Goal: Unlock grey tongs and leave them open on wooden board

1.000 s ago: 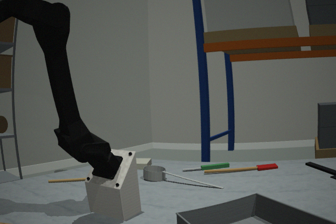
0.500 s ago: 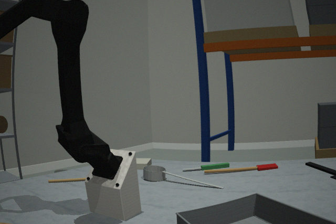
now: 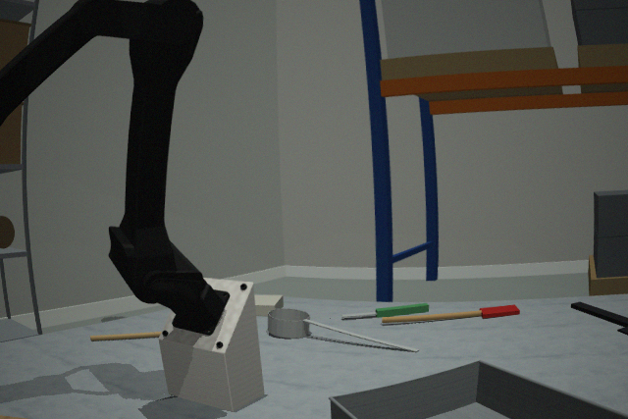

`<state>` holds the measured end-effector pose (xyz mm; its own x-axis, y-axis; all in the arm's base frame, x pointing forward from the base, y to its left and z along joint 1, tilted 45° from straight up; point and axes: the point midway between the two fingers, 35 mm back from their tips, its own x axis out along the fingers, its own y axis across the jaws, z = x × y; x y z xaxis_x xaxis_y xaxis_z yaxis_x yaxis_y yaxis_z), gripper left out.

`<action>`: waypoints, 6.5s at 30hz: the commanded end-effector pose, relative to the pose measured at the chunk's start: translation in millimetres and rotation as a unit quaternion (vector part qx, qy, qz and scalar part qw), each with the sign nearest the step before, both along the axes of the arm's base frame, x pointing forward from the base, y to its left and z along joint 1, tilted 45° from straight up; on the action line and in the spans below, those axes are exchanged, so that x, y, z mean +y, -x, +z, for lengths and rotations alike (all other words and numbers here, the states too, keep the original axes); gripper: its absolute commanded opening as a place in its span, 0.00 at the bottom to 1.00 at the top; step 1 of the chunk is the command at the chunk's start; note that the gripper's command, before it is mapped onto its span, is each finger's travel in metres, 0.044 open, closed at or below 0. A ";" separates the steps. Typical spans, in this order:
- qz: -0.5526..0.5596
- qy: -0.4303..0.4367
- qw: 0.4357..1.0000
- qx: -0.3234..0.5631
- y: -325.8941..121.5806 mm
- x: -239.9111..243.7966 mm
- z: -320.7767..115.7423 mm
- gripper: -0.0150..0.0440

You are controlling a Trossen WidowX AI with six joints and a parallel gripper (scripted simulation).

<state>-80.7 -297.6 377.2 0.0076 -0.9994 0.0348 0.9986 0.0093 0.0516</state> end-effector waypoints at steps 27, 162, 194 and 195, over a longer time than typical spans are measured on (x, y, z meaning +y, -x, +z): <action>0.050 0.206 0.976 0.054 -27.4 72.4 -6.4 0.00; 0.037 -0.381 0.920 0.083 -32.2 -13.2 -42.3 0.00; 0.038 -0.381 0.920 0.082 -33.5 -48.9 -77.3 0.00; 0.038 -0.381 0.920 0.082 -33.5 -48.9 -77.3 0.00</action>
<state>-46.5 -343.7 303.8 0.0224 -0.7349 -0.6778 0.9910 0.1060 -0.0822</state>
